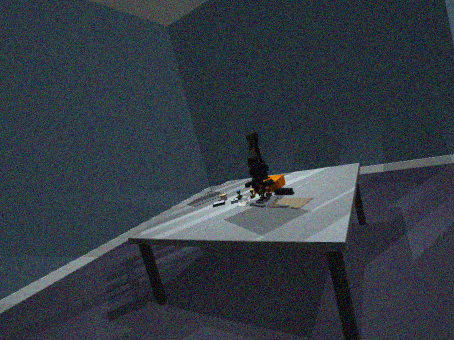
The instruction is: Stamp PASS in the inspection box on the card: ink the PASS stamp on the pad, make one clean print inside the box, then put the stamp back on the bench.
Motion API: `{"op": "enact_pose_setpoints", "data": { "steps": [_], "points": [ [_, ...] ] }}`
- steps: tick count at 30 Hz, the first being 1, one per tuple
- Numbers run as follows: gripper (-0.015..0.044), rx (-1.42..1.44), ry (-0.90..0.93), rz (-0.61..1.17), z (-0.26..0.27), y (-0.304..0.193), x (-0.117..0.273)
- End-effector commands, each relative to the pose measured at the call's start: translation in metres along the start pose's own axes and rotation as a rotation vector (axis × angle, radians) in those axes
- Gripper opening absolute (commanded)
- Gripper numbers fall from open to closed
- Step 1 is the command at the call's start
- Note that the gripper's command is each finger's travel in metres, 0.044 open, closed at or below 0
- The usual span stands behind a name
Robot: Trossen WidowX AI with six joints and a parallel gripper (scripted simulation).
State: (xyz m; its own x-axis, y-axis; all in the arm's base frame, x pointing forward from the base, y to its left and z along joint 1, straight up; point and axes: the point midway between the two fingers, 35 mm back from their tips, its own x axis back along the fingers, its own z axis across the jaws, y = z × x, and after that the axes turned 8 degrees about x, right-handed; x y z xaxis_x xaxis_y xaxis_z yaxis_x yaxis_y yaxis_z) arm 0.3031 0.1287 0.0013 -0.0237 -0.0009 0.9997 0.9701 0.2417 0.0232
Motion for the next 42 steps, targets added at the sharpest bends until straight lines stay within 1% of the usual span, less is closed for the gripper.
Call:
{"op": "enact_pose_setpoints", "data": {
  "steps": [1,29,42],
  "points": [
    [0.0000,0.000,-0.005,-0.002,-0.0007,0.0007,-0.0018],
    [0.0000,0.000,-0.005,-0.002,-0.0007,0.0007,-0.0027],
    [0.0000,0.000,-0.005,-0.002,-0.0007,0.0008,0.0033]
  ]
}}
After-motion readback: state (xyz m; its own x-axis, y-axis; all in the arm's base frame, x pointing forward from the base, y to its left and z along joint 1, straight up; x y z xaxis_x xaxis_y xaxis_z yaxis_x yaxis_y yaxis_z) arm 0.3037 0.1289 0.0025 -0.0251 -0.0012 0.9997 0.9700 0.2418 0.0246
